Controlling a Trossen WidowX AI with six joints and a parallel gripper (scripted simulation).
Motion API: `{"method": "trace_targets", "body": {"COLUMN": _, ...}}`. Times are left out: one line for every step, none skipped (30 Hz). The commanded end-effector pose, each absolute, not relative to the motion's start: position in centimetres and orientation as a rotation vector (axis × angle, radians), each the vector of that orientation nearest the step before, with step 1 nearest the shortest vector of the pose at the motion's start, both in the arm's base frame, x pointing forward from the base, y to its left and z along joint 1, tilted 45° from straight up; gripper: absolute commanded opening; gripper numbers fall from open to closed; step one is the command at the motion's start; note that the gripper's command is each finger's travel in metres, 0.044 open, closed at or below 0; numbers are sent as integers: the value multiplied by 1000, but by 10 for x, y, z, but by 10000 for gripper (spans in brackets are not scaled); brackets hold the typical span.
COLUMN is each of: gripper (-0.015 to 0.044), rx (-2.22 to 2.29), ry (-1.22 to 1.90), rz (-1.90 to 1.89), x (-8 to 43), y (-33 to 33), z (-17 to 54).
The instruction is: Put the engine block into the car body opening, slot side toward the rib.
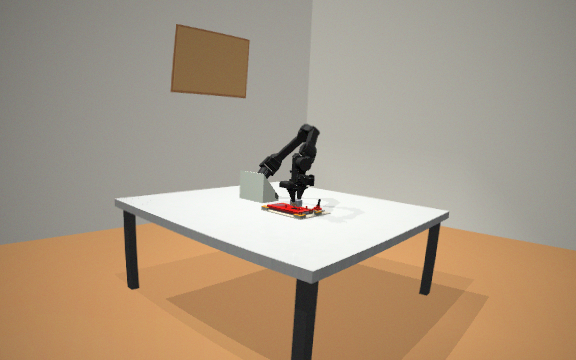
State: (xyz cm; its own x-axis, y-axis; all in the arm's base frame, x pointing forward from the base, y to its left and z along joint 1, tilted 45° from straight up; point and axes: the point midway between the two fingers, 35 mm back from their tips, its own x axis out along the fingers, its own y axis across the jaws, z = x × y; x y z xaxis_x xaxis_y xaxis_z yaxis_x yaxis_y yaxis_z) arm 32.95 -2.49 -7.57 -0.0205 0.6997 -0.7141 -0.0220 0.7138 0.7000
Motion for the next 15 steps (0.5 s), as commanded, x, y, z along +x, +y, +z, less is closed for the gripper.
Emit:
{"method": "trace_targets", "body": {"gripper": 159, "rx": 585, "ry": 1497, "rz": 629, "x": 329, "y": -24, "z": -77}}
{"method": "trace_targets", "body": {"gripper": 159, "rx": 585, "ry": 1497, "rz": 629, "x": 329, "y": -24, "z": -77}}
{"method": "trace_targets", "body": {"gripper": 159, "rx": 585, "ry": 1497, "rz": 629, "x": 329, "y": -23, "z": -77}}
{"method": "trace_targets", "body": {"gripper": 159, "rx": 586, "ry": 1497, "rz": 628, "x": 329, "y": -23, "z": -78}}
{"method": "trace_targets", "body": {"gripper": 159, "rx": 586, "ry": 1497, "rz": 628, "x": 329, "y": -23, "z": -78}}
{"method": "trace_targets", "body": {"gripper": 159, "rx": 587, "ry": 1498, "rz": 627, "x": 329, "y": -23, "z": -78}}
{"method": "trace_targets", "body": {"gripper": 159, "rx": 587, "ry": 1498, "rz": 627, "x": 329, "y": -23, "z": -78}}
{"method": "trace_targets", "body": {"gripper": 159, "rx": 588, "ry": 1498, "rz": 626, "x": 329, "y": -22, "z": -78}}
{"method": "trace_targets", "body": {"gripper": 159, "rx": 588, "ry": 1498, "rz": 626, "x": 329, "y": -22, "z": -78}}
{"method": "trace_targets", "body": {"gripper": 159, "rx": 589, "ry": 1498, "rz": 626, "x": 329, "y": -22, "z": -79}}
{"method": "trace_targets", "body": {"gripper": 159, "rx": 589, "ry": 1499, "rz": 625, "x": 329, "y": -22, "z": -79}}
{"method": "trace_targets", "body": {"gripper": 159, "rx": 589, "ry": 1499, "rz": 625, "x": 329, "y": -22, "z": -79}}
{"method": "trace_targets", "body": {"gripper": 159, "rx": 589, "ry": 1499, "rz": 625, "x": 329, "y": -22, "z": -79}}
{"method": "trace_targets", "body": {"gripper": 159, "rx": 589, "ry": 1499, "rz": 625, "x": 329, "y": -21, "z": -79}}
{"method": "trace_targets", "body": {"gripper": 159, "rx": 589, "ry": 1499, "rz": 625, "x": 329, "y": -21, "z": -80}}
